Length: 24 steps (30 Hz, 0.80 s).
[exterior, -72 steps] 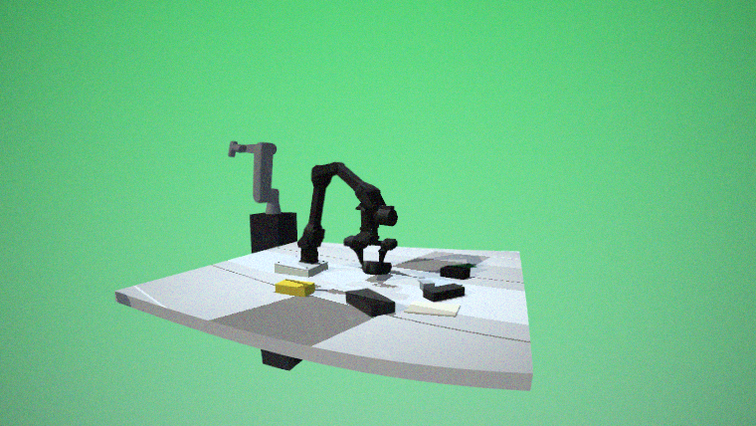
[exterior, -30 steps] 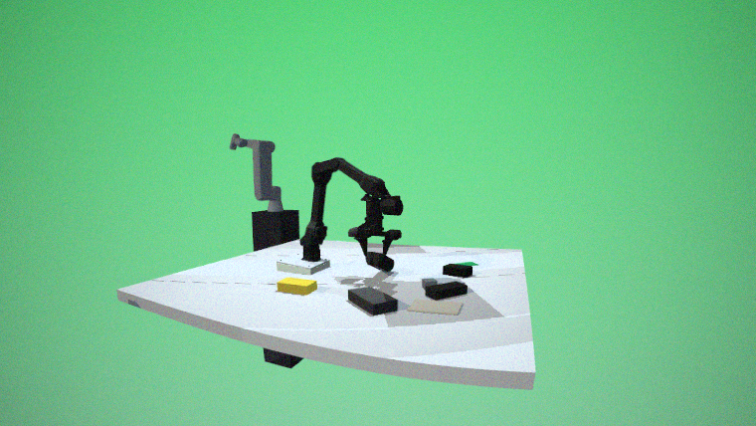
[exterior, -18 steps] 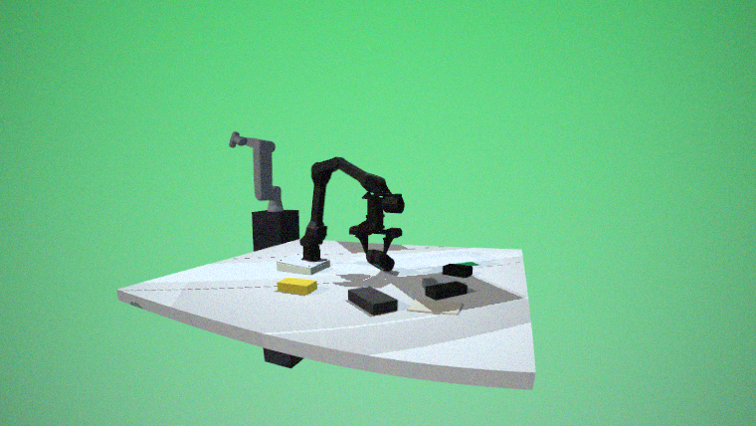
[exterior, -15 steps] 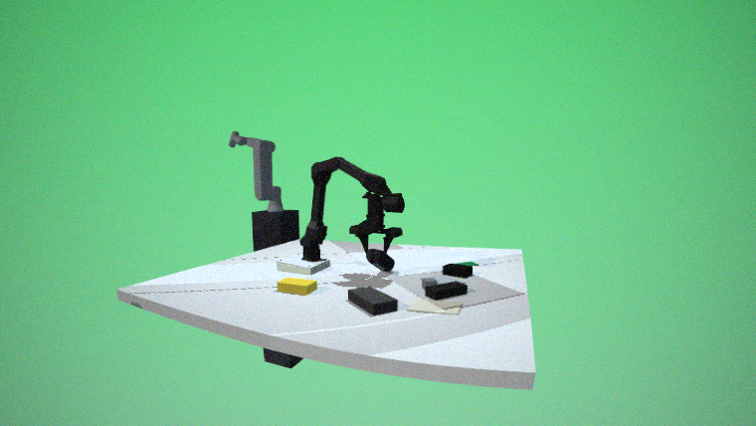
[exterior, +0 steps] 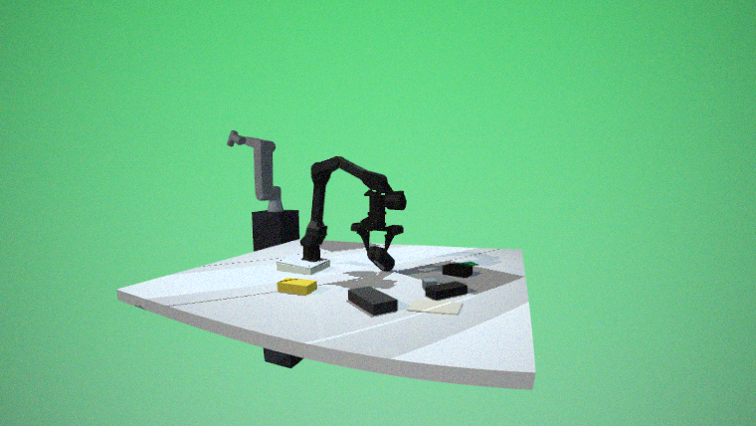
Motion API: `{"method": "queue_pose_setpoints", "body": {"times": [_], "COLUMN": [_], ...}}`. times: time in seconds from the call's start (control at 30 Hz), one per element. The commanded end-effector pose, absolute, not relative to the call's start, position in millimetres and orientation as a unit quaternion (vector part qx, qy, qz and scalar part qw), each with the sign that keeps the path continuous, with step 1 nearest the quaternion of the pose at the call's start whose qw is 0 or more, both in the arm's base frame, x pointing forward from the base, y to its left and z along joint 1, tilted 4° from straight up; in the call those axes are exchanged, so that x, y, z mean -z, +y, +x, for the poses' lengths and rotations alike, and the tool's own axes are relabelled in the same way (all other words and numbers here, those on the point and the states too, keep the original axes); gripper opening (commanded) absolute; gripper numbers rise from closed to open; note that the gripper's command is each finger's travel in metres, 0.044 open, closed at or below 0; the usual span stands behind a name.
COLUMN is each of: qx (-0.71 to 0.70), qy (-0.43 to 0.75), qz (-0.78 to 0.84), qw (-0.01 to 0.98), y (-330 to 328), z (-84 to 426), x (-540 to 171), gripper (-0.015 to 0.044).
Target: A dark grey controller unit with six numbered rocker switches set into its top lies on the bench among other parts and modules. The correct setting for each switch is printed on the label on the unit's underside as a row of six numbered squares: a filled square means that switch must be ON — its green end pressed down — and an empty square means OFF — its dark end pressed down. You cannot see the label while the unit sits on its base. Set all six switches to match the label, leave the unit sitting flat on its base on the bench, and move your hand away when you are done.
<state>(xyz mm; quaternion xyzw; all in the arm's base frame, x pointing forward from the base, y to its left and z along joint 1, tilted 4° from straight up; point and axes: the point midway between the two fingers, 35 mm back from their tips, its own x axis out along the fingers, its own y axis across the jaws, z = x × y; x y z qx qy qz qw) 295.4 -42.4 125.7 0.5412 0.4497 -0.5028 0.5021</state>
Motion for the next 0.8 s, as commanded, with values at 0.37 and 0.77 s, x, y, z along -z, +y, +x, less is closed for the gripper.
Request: {"method": "queue_pose_setpoints", "body": {"times": [0.37,0.77], "qx": [0.506,0.511], "qy": [0.439,0.434], "qz": [0.538,0.533], "qw": [0.511,0.515], "y": [-32,-25], "z": [298,298], "x": [-137,-141], "gripper": [0.0336,0.0336]}}
